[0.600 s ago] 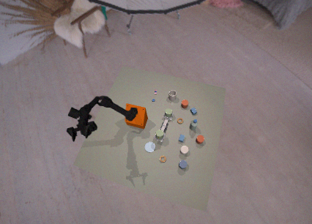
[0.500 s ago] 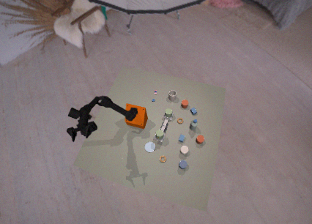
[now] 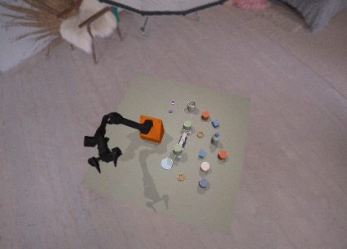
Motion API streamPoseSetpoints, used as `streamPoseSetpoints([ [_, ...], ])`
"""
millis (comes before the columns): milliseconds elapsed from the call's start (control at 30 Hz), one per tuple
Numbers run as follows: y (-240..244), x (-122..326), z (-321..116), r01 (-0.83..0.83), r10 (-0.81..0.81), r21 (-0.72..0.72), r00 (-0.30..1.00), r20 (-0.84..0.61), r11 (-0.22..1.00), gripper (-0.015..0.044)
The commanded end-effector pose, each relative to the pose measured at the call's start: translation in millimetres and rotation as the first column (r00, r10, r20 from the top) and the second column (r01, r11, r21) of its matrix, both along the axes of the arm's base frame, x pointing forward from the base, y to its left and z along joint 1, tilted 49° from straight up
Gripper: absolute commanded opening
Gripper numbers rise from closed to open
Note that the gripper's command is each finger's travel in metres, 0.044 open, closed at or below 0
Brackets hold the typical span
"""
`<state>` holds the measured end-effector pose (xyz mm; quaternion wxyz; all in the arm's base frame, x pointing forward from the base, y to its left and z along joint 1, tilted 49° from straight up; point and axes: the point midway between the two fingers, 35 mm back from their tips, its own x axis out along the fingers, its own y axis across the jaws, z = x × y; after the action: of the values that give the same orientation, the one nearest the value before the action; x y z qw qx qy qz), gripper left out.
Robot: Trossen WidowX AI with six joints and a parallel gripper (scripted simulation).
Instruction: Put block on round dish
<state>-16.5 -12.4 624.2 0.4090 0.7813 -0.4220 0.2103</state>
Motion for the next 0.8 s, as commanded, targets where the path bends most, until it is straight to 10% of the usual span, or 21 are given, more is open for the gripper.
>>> streamPoseSetpoints([
  [0,-17.9,24.3,-8.5,0.002,0.001,0.032,0.997,-0.072,0.999,0.044],
  [767,-62.2,156.1,-84.3,-0.054,0.092,0.09,0.865,-0.493,0.994,0.044],
])
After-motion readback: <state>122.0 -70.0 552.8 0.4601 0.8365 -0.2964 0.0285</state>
